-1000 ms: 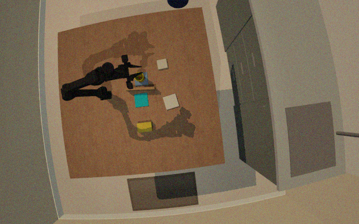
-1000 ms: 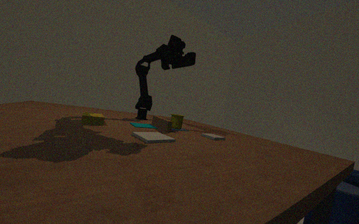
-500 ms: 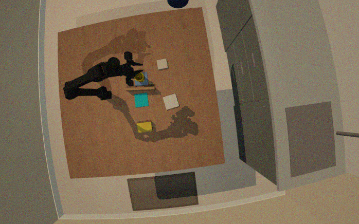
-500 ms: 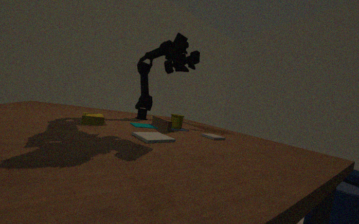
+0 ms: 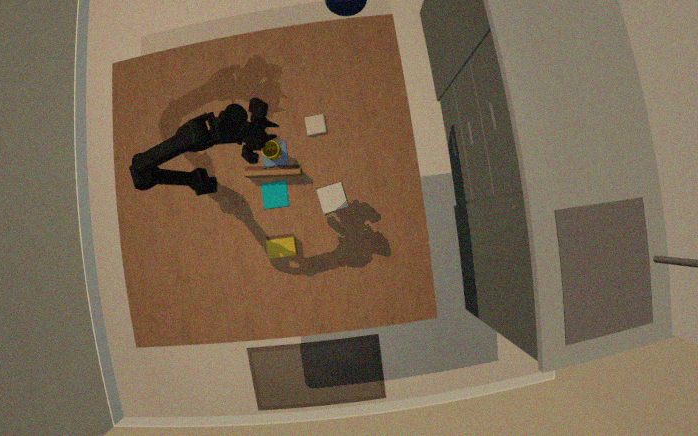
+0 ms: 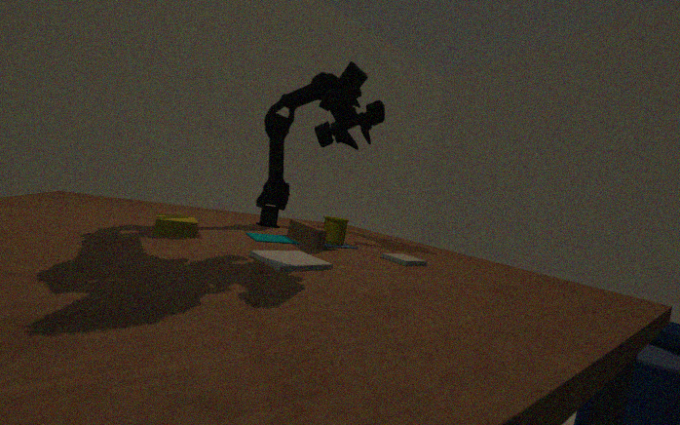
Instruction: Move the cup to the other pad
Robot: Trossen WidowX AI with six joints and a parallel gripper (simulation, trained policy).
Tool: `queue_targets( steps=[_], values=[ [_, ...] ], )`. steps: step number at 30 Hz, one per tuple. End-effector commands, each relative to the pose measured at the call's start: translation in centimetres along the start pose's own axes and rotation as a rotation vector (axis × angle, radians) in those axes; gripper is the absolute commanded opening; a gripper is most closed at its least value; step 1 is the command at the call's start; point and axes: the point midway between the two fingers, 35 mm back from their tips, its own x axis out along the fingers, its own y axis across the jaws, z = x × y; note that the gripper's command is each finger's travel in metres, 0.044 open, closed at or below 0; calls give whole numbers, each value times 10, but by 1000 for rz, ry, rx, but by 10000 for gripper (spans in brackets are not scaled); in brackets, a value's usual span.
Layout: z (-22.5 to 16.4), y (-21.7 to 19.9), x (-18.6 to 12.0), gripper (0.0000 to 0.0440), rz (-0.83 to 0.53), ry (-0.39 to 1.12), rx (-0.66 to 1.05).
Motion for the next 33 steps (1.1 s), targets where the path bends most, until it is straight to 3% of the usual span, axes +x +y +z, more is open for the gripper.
queue_targets(
  steps=[1, 16, 33],
  values=[
    [-4, -1, 3, 149, -28, 33, 38],
    [-25, -20, 17, 132, -232, 164, 165],
    [-52, -57, 33, 146, -500, 288, 207]
  ],
)
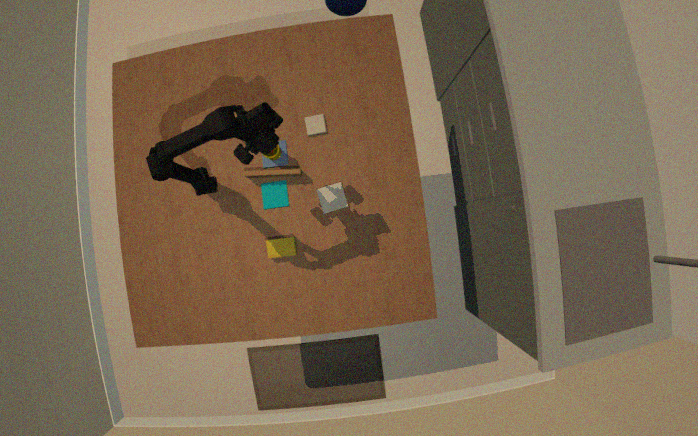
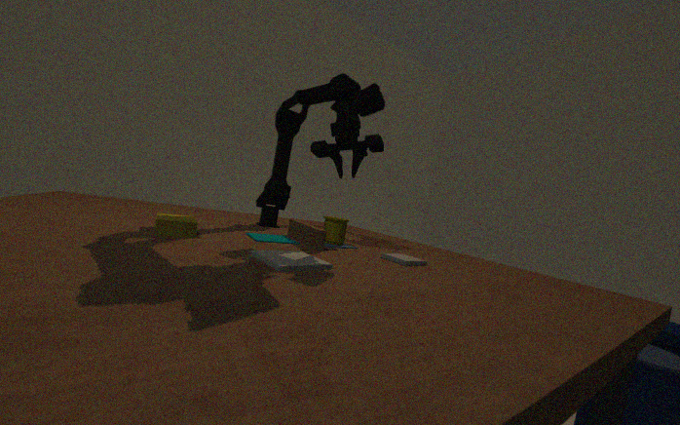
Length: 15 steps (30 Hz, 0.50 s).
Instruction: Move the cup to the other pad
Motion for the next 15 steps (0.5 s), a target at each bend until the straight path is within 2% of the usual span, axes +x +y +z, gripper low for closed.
queue_targets(
  steps=[1, 15],
  values=[
    [-1, -6, 6, 146, -50, 11, 11],
    [-11, -30, 39, 158, -245, 60, 53]
  ],
)
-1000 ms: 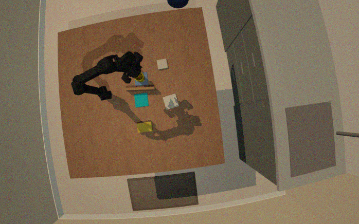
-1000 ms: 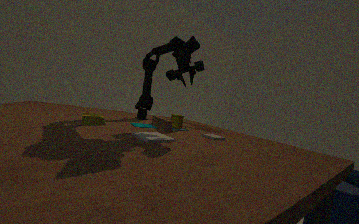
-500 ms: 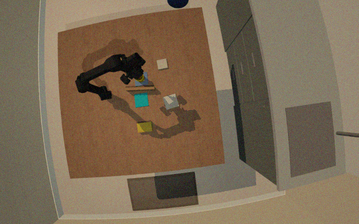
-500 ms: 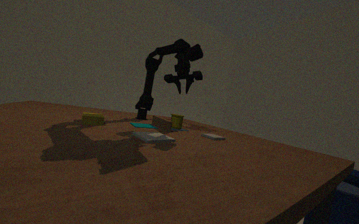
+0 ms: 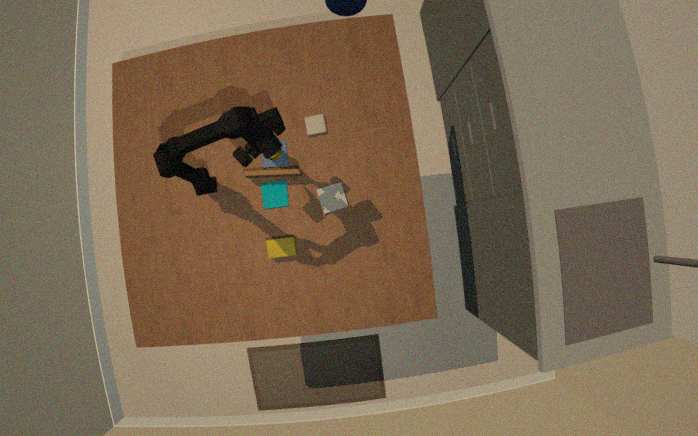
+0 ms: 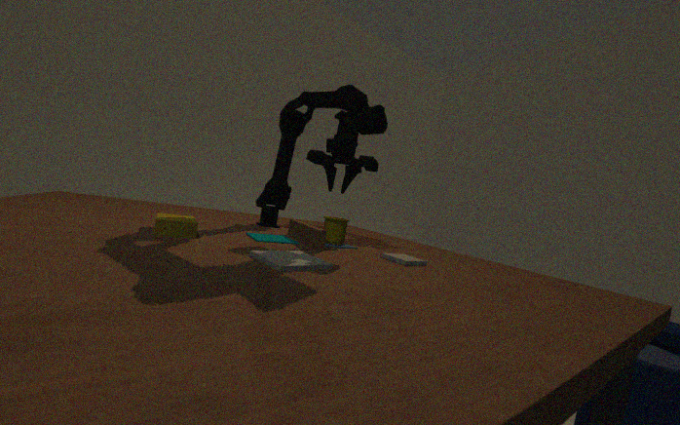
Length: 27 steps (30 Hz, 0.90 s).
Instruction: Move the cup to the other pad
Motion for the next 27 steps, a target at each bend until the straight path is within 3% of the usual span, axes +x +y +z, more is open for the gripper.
queue_targets(
  steps=[1, 27],
  values=[
    [-1, -4, 8, 159, -35, 1, 16],
    [-15, -17, 88, 177, -183, 17, 23]
  ],
)
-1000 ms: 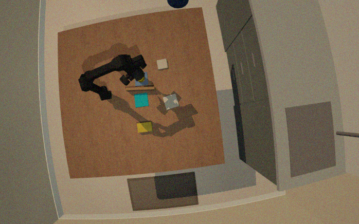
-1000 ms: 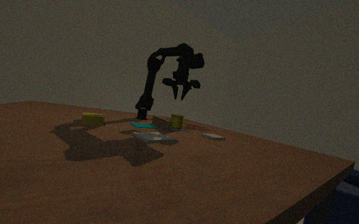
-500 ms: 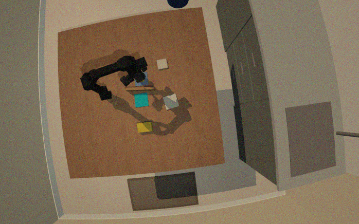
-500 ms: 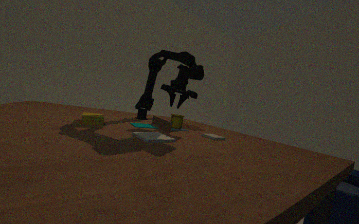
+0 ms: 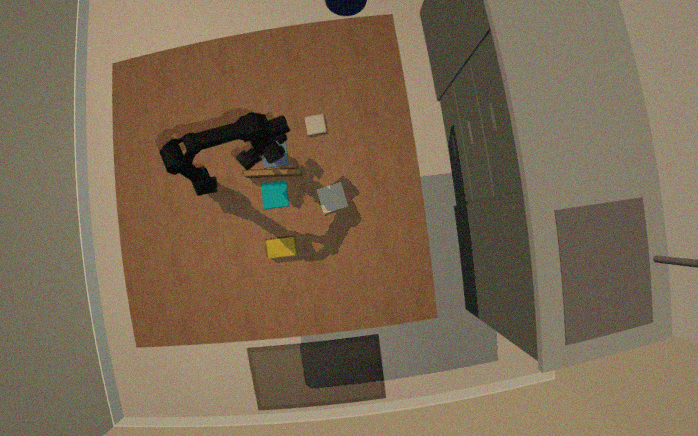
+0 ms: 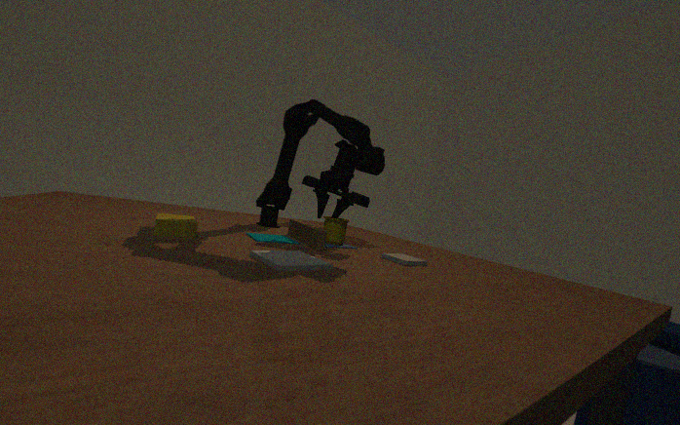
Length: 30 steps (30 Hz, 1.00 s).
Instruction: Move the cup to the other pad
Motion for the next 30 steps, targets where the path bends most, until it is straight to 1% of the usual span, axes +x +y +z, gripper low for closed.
queue_targets(
  steps=[1, 6, 7, 12, 14, 22, 30],
  values=[
    [0, 1, 11, 177, -10, -5, -13],
    [-3, 2, 29, 176, -18, 0, -45],
    [-3, 2, 31, 161, -16, 0, -53],
    [-1, 1, 35, 44, -9, -10, -85],
    [-1, -1, 34, 14, -6, -14, -93],
    [2, -8, 19, 12, 19, -14, -69],
    [9, -18, -5, 19, 64, -14, -4]
  ],
)
